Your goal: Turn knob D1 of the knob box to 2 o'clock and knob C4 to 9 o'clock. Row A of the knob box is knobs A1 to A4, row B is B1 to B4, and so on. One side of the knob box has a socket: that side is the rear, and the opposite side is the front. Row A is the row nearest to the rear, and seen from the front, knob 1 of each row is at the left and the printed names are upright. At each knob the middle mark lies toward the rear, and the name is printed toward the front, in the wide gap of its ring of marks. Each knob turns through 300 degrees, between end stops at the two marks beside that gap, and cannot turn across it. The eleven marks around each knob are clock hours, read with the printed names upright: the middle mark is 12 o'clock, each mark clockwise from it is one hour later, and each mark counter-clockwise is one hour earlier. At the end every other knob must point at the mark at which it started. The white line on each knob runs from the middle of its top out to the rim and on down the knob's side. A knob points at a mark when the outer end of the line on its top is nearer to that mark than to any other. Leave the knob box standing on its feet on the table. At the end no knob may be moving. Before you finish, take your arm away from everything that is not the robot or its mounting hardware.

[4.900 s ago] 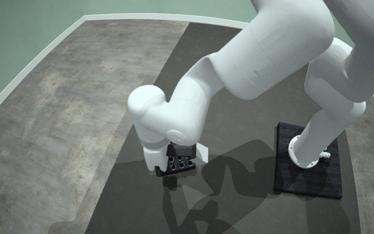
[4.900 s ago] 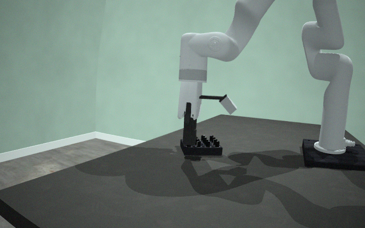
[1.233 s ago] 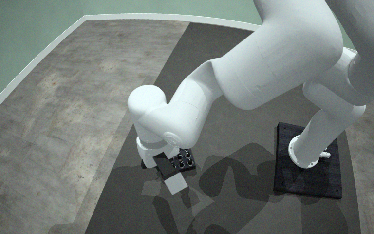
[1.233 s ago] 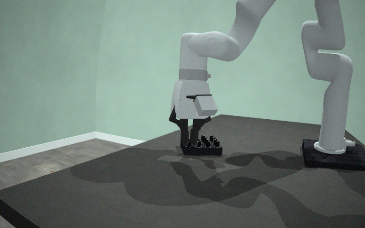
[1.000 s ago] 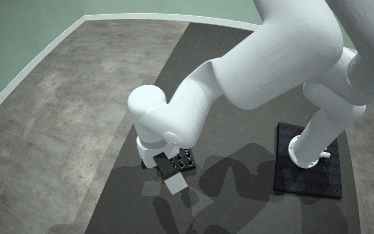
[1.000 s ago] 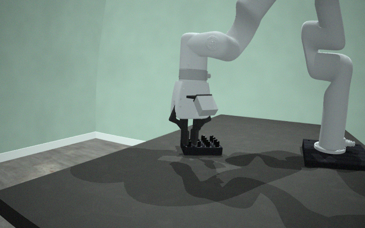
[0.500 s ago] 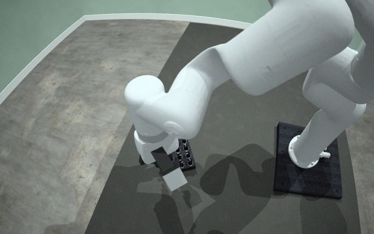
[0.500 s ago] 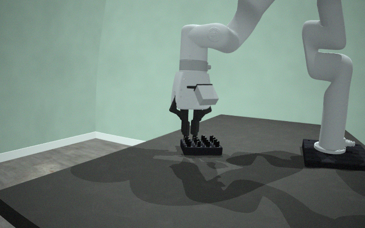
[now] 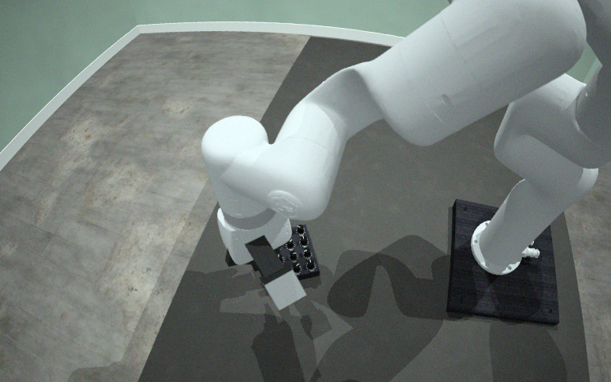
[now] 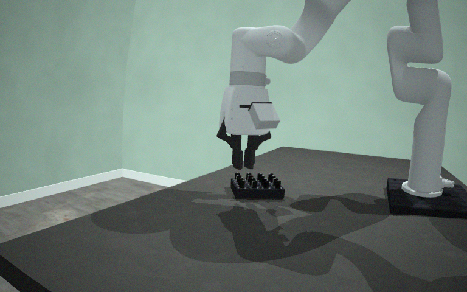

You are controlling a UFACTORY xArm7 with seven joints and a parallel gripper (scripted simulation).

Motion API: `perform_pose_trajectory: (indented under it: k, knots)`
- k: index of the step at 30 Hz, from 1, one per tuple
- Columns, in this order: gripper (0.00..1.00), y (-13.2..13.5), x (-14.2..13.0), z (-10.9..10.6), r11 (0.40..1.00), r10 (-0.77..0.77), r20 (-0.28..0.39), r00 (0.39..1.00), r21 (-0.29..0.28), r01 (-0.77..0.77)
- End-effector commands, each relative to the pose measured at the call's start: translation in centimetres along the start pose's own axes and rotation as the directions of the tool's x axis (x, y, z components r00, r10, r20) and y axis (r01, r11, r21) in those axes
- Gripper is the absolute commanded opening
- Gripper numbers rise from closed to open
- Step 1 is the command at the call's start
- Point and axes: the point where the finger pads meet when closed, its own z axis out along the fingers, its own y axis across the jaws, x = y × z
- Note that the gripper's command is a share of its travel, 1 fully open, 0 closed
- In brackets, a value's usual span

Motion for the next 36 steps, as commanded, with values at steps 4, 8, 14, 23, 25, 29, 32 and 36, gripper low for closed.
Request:
perform_pose_trajectory:
  k: [4, 8, 14, 23, 25, 29, 32, 36]
  knots:
    - [1.00, 0.1, -0.1, -0.2, 1.000, 0.000, 0.002, 1.000, -0.004, 0.000]
    - [1.00, 0.1, -0.1, -0.9, 1.000, 0.000, 0.002, 1.000, -0.004, 0.000]
    - [1.00, 0.1, -0.1, -2.7, 1.000, 0.000, 0.002, 1.000, -0.004, 0.000]
    - [1.00, 0.1, -0.1, -8.9, 1.000, 0.000, 0.001, 1.000, -0.004, 0.000]
    - [1.00, 0.1, -0.1, -9.9, 1.000, 0.000, 0.001, 1.000, -0.004, 0.000]
    - [1.00, 0.1, -0.1, -11.0, 1.000, 0.000, 0.001, 1.000, -0.004, 0.000]
    - [1.00, 0.1, -0.1, -11.3, 1.000, 0.000, 0.001, 1.000, -0.004, 0.000]
    - [1.00, 0.1, -0.1, -11.5, 1.000, 0.000, 0.001, 1.000, -0.004, 0.000]
